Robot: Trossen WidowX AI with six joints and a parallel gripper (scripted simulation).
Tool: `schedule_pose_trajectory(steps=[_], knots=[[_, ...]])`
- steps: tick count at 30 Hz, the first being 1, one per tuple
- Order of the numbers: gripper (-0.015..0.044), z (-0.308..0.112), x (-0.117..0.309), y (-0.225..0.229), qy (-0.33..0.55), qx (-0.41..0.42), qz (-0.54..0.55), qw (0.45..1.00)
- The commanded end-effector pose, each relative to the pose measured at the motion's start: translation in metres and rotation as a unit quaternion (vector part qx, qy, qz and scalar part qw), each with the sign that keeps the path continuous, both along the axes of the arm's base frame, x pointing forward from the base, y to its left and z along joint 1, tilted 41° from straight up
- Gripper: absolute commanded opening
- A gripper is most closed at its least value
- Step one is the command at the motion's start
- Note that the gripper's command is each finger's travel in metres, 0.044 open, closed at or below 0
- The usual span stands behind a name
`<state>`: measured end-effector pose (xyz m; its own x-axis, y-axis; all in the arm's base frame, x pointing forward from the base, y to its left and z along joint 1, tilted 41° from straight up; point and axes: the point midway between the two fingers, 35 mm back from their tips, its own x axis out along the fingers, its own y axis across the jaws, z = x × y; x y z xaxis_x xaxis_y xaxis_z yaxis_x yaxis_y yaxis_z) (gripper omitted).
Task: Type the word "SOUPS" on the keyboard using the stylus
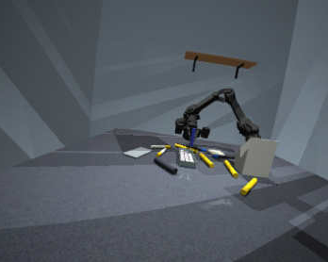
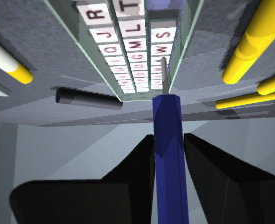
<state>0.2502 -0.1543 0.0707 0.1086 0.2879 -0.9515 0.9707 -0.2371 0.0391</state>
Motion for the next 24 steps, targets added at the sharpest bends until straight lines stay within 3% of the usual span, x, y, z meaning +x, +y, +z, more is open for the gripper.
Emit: schedule_pose_trajectory(steps=[1, 24], knots=[[0.0081, -0.0049, -0.0010, -0.0026, 0.003, 0.000, 0.001, 1.000], [0.0081, -0.0086, -0.0016, -0.0058, 0.003, 0.000, 0.001, 1.000]])
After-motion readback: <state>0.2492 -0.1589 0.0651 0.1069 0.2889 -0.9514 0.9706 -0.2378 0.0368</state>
